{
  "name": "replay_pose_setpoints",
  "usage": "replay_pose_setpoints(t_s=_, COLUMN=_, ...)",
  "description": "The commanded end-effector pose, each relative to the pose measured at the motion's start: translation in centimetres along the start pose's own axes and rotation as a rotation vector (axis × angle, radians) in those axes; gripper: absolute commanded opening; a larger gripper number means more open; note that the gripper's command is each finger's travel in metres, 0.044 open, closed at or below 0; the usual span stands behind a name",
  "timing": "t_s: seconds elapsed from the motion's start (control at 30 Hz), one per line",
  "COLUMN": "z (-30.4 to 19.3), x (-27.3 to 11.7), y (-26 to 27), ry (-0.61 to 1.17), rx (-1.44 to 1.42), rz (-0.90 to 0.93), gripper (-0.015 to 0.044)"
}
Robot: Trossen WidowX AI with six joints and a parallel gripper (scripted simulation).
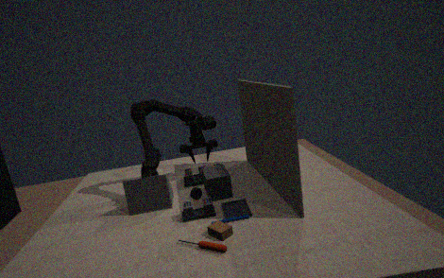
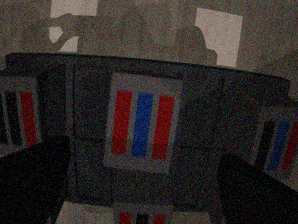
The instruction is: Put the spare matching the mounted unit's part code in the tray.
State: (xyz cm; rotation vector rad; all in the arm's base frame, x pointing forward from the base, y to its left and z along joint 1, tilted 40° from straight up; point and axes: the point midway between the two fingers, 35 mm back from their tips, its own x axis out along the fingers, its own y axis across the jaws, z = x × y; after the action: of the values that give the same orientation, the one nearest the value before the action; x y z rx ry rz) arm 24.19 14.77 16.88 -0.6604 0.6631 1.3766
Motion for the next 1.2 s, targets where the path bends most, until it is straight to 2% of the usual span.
replay_pose_setpoints(t_s=0.0, z=-0.3, x=0.9, y=0.1, ry=0.007, rx=0.010, rz=0.011, gripper=0.0300)
replay_pose_setpoints(t_s=1.17, z=-0.1, x=6.3, y=0.3, ry=0.000, rx=0.011, rz=0.010, gripper=0.0300)
